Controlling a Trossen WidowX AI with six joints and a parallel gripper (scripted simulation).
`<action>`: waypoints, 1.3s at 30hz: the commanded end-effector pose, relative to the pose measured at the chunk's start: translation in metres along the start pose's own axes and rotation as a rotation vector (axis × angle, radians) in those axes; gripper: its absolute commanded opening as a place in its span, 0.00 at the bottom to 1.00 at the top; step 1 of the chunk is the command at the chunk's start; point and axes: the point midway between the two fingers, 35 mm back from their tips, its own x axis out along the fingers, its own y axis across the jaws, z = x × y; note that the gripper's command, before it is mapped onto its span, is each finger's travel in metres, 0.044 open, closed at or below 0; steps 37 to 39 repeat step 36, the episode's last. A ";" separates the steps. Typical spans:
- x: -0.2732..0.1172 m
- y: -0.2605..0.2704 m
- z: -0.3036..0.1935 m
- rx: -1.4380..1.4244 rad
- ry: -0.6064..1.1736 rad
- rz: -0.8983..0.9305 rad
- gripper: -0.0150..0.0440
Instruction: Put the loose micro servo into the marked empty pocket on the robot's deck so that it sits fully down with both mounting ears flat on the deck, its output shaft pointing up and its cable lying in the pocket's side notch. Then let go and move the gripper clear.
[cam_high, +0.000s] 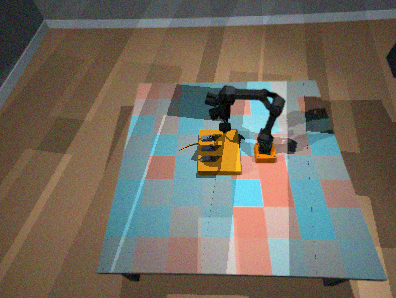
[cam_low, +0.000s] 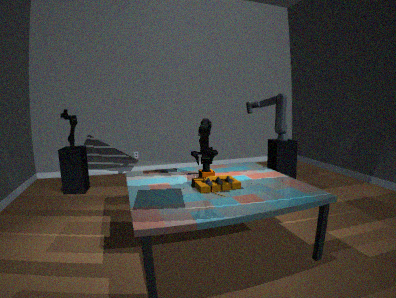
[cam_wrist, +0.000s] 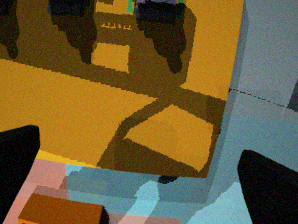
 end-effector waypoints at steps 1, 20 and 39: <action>-0.031 0.000 0.001 -0.002 -0.016 -0.006 1.00; -0.038 0.001 0.001 -0.002 -0.018 -0.007 1.00; -0.038 0.001 0.001 -0.002 -0.018 -0.007 1.00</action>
